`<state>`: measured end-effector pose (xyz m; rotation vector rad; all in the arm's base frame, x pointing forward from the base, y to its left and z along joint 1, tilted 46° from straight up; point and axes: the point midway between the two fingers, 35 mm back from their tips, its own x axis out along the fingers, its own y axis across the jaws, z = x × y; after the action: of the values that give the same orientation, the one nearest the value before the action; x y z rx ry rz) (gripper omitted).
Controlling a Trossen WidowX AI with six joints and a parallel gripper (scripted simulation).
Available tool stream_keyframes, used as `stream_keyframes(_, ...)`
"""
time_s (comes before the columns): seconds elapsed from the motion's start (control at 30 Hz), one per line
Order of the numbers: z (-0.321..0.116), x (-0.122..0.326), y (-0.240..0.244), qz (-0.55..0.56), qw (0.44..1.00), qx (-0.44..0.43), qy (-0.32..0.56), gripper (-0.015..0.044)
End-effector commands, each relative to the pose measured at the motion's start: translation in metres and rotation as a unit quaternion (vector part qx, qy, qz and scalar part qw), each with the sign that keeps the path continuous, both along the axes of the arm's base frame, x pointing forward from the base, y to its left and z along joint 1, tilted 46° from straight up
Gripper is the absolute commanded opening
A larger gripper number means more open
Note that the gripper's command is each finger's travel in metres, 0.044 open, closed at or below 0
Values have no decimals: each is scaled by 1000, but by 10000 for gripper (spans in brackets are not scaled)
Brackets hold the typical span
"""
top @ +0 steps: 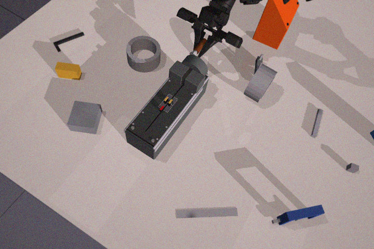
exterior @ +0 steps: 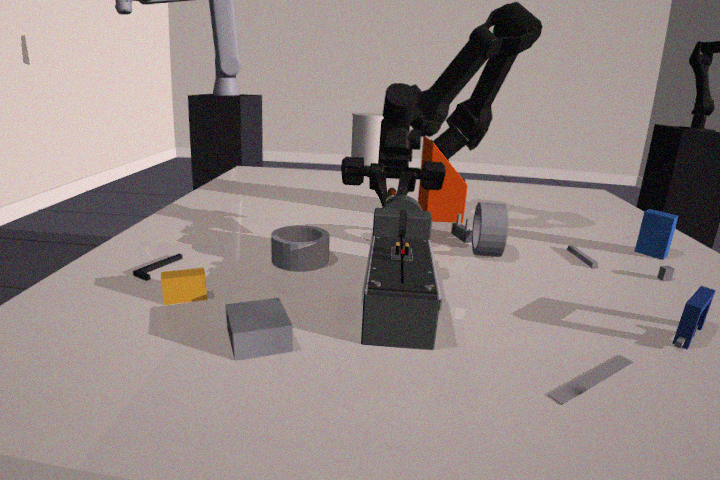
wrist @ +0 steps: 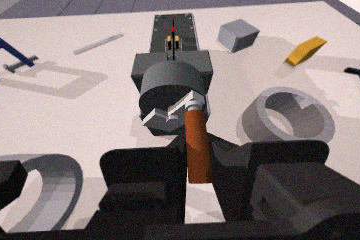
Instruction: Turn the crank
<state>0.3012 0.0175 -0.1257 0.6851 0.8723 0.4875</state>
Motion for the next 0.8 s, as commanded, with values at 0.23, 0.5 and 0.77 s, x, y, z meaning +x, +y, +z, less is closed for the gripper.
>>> stream_keyframes(0.23,-17,-1,2,-2,1000,-4,3,0)
stream_keyframes(0.5,-25,-3,7,-2,1000,-3,4,0)
stream_keyframes(0.77,-30,-5,15,-2,1000,-3,4,0)
